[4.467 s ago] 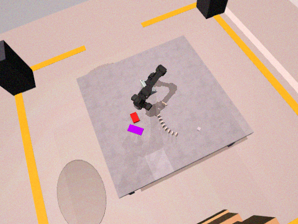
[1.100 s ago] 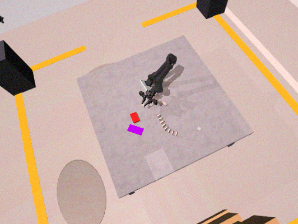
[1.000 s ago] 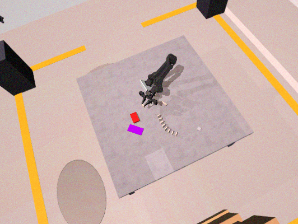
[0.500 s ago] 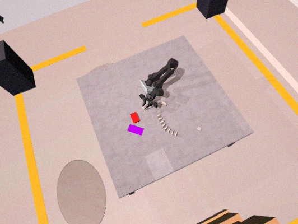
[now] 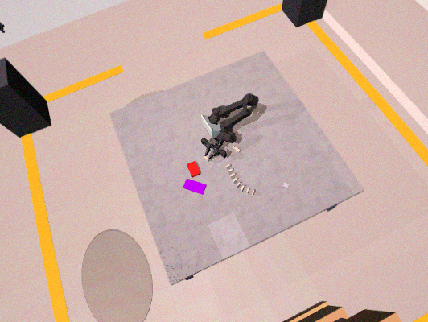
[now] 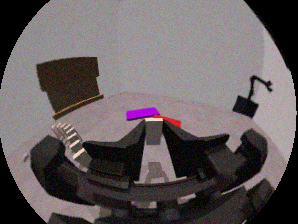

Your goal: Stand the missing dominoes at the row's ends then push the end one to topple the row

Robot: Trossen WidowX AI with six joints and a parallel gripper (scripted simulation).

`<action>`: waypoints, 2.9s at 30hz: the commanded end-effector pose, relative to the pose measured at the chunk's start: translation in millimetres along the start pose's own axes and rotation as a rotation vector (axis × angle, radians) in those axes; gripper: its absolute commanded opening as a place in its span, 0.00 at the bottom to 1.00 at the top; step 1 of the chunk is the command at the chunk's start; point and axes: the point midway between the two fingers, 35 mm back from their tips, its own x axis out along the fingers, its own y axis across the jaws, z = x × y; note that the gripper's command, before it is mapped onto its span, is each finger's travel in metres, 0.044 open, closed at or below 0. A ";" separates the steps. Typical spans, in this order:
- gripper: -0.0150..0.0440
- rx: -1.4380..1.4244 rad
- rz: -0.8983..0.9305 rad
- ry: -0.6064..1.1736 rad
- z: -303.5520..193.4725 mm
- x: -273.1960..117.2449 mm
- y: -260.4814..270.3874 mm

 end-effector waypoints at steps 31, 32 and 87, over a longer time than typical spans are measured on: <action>0.70 -0.006 0.003 -0.008 -38.8 -0.9 -10.2; 0.75 -0.006 0.003 -0.008 -38.8 -0.9 -10.2; 1.00 -0.015 -0.001 1.449 55.9 21.0 -7.0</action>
